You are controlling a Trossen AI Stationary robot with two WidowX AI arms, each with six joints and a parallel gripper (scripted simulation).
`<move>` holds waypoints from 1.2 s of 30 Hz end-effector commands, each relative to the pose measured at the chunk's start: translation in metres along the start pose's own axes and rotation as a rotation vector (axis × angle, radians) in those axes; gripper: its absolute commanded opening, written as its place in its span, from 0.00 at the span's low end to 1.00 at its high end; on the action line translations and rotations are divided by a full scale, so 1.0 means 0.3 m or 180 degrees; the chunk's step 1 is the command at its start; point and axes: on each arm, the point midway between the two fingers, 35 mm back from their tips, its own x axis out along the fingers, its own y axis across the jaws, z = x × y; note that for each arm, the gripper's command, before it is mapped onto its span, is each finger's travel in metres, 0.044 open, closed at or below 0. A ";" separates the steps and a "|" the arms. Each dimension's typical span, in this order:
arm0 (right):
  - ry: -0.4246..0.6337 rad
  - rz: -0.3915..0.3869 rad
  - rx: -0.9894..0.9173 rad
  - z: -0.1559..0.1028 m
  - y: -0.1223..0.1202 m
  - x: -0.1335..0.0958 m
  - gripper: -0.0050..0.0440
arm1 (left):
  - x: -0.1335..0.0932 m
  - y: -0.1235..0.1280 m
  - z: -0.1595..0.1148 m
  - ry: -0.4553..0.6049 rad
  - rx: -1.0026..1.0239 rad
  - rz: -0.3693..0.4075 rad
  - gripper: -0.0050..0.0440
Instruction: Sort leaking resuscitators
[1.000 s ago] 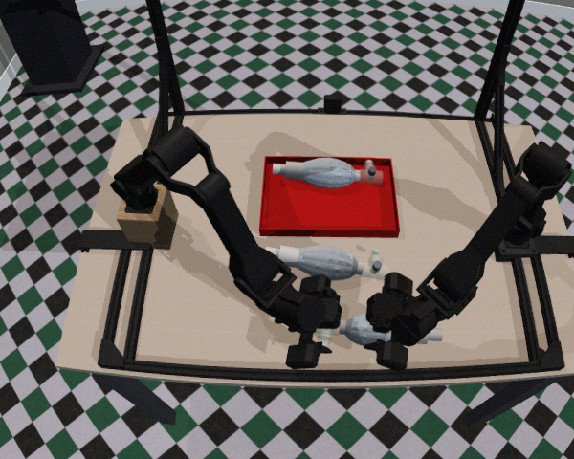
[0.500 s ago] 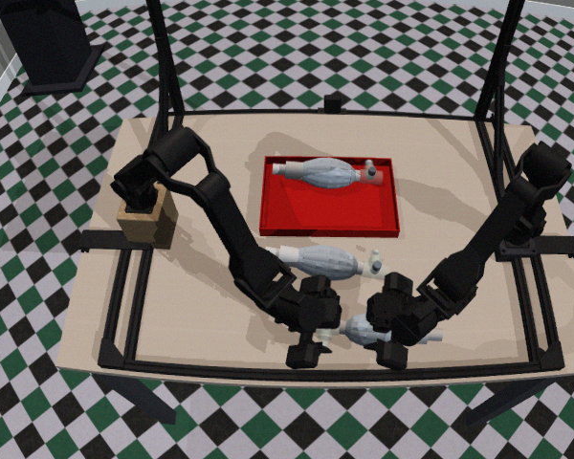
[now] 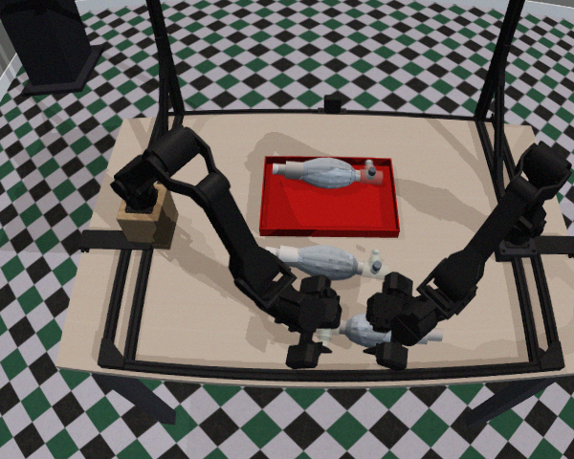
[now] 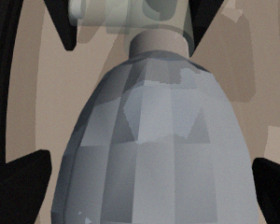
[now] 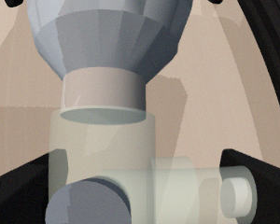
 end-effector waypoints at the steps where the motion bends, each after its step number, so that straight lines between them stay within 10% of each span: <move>1: -0.0012 -0.0002 0.0001 0.003 -0.003 0.000 0.10 | 0.001 0.001 -0.003 0.0009 0.0001 0.0006 1.00; 18: 0.0003 0.0009 0.0006 -0.003 0.000 0.001 0.10 | 0.000 0.002 0.000 0.0002 0.0005 0.0012 1.00; 19: -0.0002 0.0005 0.0001 -0.001 0.000 0.000 1.00 | 0.000 0.001 -0.001 0.0006 0.0004 0.0007 1.00; 36: -0.0001 0.0000 0.0005 -0.001 -0.002 0.000 1.00 | 0.001 -0.001 -0.004 0.0011 0.0003 0.0002 1.00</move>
